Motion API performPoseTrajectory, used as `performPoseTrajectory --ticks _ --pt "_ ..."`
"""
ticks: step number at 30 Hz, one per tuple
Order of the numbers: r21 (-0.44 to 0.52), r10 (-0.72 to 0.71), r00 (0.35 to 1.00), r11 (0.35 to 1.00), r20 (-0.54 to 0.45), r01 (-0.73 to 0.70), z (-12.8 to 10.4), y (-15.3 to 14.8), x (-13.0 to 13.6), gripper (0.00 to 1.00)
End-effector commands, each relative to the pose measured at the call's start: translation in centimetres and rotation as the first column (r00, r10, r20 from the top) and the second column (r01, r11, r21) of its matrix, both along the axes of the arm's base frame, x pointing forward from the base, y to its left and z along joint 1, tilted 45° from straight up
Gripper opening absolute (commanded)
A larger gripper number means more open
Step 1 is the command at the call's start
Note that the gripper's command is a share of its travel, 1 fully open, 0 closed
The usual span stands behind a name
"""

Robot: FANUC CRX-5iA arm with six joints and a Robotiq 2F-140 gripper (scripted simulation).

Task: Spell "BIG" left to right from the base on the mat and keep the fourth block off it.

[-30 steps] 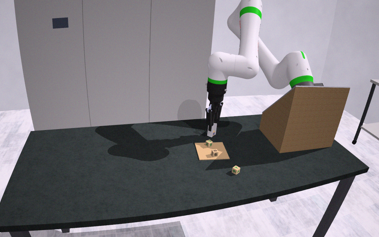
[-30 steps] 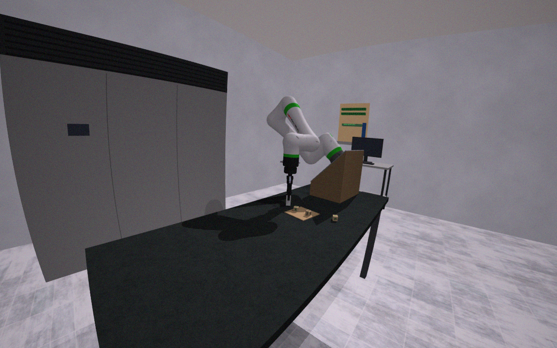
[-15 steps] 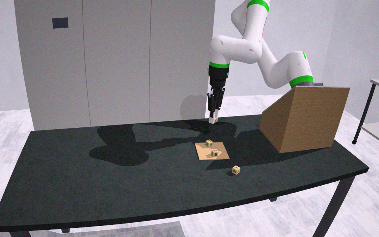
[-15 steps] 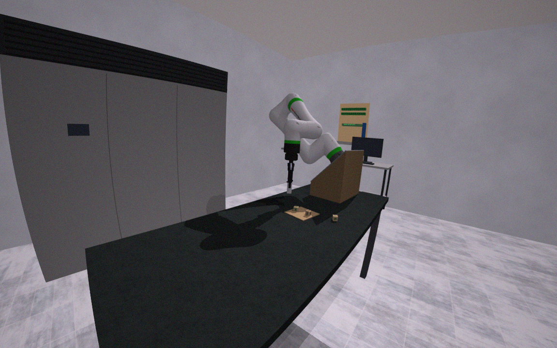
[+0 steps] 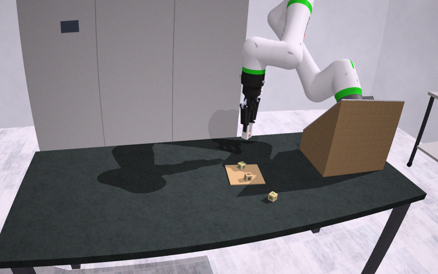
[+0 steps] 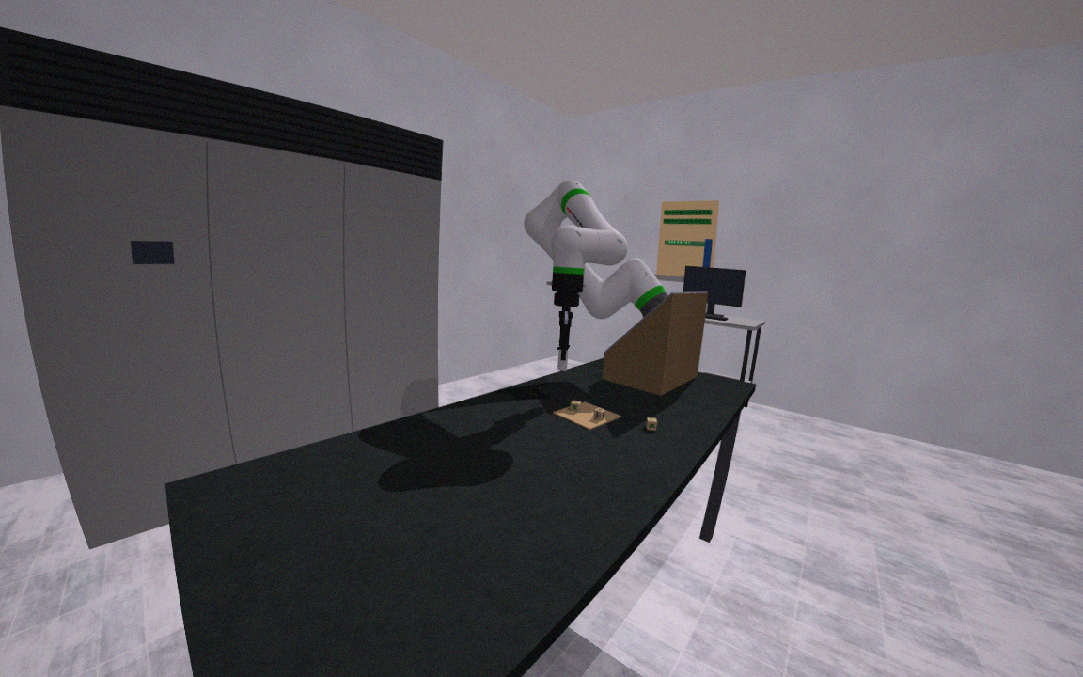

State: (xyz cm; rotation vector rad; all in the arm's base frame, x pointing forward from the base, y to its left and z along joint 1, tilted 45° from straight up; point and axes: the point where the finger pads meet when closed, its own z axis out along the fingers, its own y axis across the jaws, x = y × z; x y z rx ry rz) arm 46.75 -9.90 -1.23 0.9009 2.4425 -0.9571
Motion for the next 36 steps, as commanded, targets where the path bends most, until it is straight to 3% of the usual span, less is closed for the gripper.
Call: performPoseTrajectory --ticks 1,16,18,19,33,35,36 --pt "-0.001 0.007 1.0 1.0 -0.007 -0.007 0.0 0.1 0.0 0.13" --pt "0.005 0.288 0.909 0.954 -0.3 -0.3 -1.5 1.8 0.7 0.13" --pt "0.005 0.288 0.909 0.954 -0.3 -0.3 -1.5 1.8 0.7 0.13" --pt "0.016 0.334 0.875 0.936 -0.351 -0.351 -1.7 2.1 0.8 0.13" --pt "0.102 0.515 0.647 0.82 -0.562 -0.563 -3.0 3.6 1.3 0.13" --pt "0.102 0.515 0.647 0.82 -0.562 -0.563 -3.0 3.6 1.3 0.13" --pt "0.127 0.544 0.587 0.789 -0.6 -0.601 -3.3 4.0 1.4 0.13"
